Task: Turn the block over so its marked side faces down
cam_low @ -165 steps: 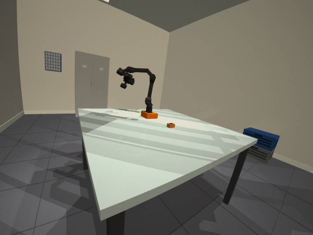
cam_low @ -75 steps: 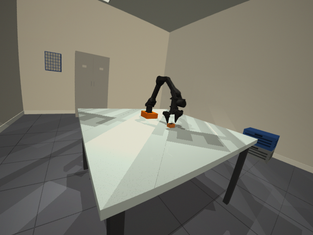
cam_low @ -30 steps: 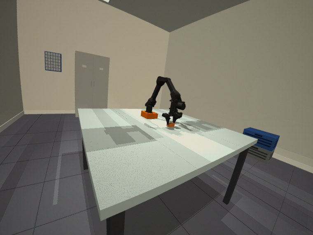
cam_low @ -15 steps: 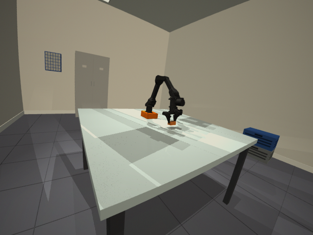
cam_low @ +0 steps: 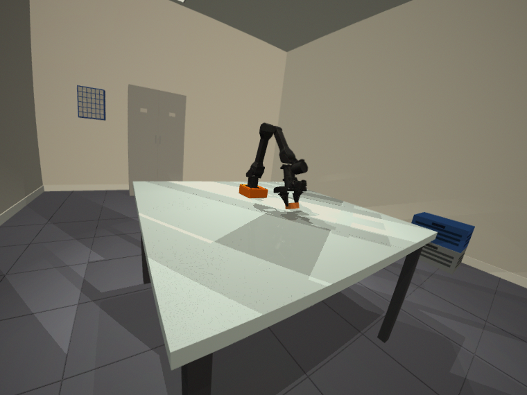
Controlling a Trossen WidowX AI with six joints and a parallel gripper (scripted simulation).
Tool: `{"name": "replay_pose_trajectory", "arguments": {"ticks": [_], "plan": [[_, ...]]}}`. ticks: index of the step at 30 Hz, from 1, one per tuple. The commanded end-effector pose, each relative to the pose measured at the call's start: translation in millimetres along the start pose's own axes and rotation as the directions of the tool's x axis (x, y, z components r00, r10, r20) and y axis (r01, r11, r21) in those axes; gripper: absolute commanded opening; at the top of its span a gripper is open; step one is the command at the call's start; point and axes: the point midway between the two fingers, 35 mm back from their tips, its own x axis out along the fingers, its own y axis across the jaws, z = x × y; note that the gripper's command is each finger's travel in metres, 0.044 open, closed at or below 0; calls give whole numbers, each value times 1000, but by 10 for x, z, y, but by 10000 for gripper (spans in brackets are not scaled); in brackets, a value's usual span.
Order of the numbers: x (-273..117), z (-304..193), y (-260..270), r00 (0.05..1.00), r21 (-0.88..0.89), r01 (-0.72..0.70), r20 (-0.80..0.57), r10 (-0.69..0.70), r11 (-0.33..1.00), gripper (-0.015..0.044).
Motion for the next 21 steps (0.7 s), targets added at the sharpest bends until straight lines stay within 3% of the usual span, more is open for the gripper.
{"name": "replay_pose_trajectory", "arguments": {"ticks": [1, 14, 21], "plan": [[-12, -9, -4, 998, 6, 3, 63, -3, 1000, 0], [-48, -50, -6, 979, 9, 0, 202, -2, 1000, 0], [127, -12, 0, 959, 5, 2, 284, -4, 1000, 0]]}}
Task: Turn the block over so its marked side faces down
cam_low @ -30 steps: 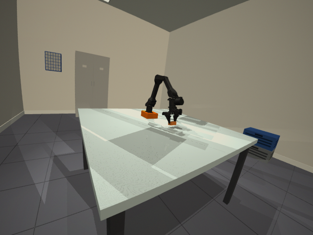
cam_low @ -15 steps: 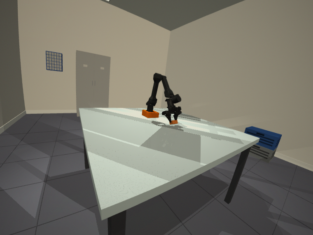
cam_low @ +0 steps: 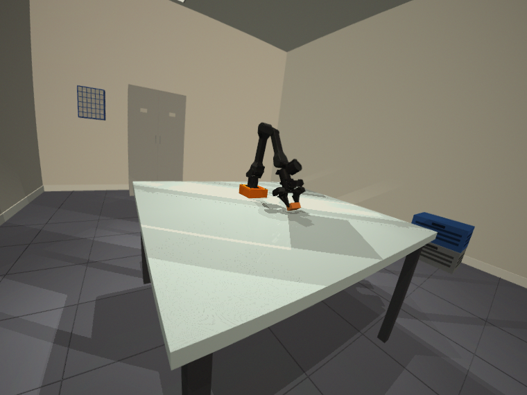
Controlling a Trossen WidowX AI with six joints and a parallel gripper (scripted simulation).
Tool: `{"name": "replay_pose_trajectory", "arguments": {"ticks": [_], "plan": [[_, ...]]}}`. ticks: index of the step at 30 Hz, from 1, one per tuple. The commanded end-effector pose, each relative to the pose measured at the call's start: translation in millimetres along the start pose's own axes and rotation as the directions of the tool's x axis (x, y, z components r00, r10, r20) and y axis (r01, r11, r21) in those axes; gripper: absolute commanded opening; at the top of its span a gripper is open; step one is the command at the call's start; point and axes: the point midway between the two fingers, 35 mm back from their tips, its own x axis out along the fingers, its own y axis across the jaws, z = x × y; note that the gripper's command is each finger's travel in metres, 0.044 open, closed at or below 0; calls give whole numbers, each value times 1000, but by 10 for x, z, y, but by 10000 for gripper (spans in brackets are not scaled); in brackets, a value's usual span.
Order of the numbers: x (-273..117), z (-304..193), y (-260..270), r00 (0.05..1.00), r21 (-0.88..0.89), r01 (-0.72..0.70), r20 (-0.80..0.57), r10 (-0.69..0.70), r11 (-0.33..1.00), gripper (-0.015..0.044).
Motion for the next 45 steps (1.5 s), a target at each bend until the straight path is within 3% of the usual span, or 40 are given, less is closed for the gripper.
{"name": "replay_pose_trajectory", "arguments": {"ticks": [1, 19, 36, 45], "plan": [[87, -27, -4, 999, 3, 5, 42, -5, 1000, 0], [296, -121, 2, 961, -1, 7, 277, -7, 1000, 0], [126, -226, -11, 877, 7, 4, 481, -7, 1000, 0], [84, -214, -12, 860, 8, 3, 510, -7, 1000, 0]]}}
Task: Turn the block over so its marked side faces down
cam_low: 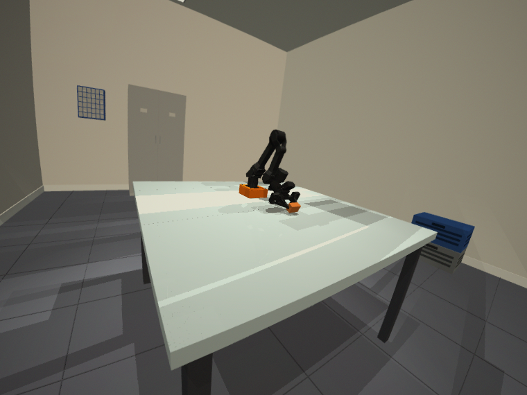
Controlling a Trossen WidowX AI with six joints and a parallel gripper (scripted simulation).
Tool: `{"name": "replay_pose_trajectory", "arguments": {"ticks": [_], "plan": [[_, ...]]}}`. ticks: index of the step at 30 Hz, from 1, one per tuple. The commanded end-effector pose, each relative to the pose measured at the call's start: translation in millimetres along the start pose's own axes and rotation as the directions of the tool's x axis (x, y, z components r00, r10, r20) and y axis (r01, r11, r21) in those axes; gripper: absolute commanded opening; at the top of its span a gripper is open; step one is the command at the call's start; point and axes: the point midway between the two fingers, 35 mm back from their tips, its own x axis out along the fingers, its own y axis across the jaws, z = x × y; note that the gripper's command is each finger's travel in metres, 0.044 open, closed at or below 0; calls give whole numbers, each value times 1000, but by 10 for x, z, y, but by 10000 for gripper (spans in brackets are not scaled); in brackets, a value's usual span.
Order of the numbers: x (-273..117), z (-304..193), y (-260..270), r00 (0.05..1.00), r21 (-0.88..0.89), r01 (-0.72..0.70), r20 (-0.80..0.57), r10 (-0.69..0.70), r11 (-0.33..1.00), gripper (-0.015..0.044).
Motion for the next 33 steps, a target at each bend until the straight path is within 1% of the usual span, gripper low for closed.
{"name": "replay_pose_trajectory", "arguments": {"ticks": [1, 10, 27, 33], "plan": [[-12, 11, -6, 1000, -2, 4, 11, -4, 1000, 0], [-12, 11, -6, 1000, -2, 4, 11, -4, 1000, 0], [-12, 11, -6, 1000, -2, 4, 11, -4, 1000, 440], [-12, 11, -6, 1000, -2, 4, 11, -4, 1000, 440]]}}
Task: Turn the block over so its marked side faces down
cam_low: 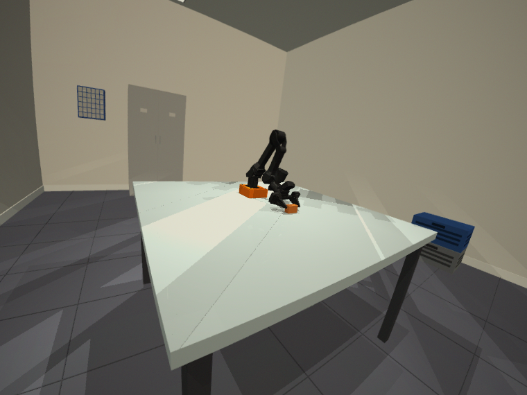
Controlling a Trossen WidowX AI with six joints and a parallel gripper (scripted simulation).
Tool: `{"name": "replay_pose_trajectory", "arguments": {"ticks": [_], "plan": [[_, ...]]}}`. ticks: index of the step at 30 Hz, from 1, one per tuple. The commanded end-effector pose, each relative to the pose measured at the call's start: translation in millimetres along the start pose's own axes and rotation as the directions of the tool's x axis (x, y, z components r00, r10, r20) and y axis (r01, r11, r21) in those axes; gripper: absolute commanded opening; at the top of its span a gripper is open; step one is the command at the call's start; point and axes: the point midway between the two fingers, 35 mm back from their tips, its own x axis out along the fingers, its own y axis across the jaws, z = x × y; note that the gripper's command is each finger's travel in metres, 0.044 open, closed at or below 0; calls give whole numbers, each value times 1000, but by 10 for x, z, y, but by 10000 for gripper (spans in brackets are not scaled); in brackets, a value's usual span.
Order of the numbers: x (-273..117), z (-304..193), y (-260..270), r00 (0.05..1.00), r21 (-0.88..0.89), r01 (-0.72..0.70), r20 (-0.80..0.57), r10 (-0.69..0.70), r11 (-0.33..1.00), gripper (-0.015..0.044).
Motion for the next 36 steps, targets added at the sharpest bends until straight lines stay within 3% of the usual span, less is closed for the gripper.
{"name": "replay_pose_trajectory", "arguments": {"ticks": [1, 28, 36], "plan": [[-1, 3, -4, 1000, -3, 3, 2, -3, 1000, 440], [7, 2, -3, 1000, -3, 3, -4, -3, 1000, 440], [186, 131, 20, 971, -3, 4, -241, -4, 1000, 440]]}}
